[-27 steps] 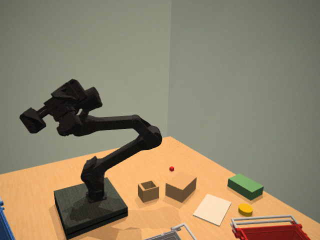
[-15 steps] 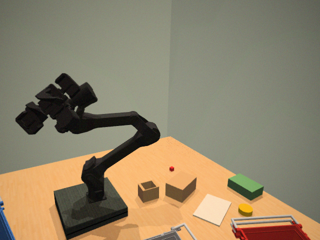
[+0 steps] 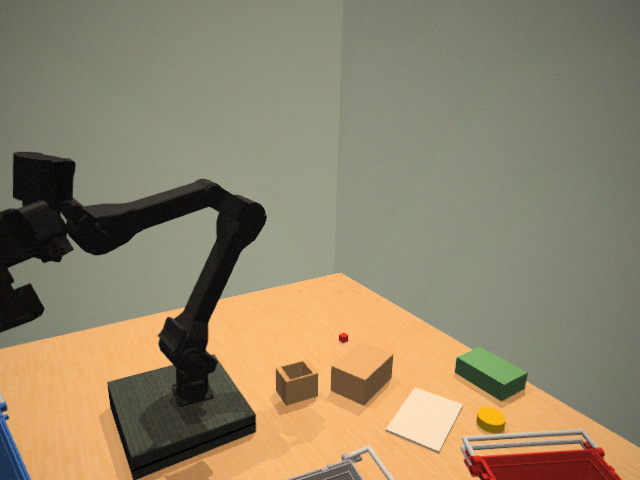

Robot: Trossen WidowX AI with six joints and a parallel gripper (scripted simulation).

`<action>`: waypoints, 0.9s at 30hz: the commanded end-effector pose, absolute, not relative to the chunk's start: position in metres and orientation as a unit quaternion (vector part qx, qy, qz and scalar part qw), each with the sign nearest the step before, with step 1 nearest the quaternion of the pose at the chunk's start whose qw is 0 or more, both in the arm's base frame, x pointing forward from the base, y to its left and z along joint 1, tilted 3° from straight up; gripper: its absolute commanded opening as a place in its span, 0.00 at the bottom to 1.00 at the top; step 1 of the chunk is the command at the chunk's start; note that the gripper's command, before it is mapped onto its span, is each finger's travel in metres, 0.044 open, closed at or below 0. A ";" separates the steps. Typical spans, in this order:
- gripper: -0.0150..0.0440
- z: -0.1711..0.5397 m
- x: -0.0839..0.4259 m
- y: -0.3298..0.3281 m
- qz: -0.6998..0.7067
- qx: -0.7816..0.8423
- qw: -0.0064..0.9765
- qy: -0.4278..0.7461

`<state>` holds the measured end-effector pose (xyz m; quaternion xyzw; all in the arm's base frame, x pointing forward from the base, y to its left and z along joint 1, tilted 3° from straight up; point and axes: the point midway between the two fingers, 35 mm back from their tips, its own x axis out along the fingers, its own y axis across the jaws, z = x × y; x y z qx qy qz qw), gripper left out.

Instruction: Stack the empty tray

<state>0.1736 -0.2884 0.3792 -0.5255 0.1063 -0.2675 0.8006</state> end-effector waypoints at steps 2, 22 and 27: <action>0.39 0.338 0.218 -0.306 -0.231 -0.379 0.885 0.142; 0.39 0.122 0.356 -0.172 -0.028 0.033 0.781 0.623; 0.39 0.110 0.354 -0.151 -0.020 0.033 0.736 0.676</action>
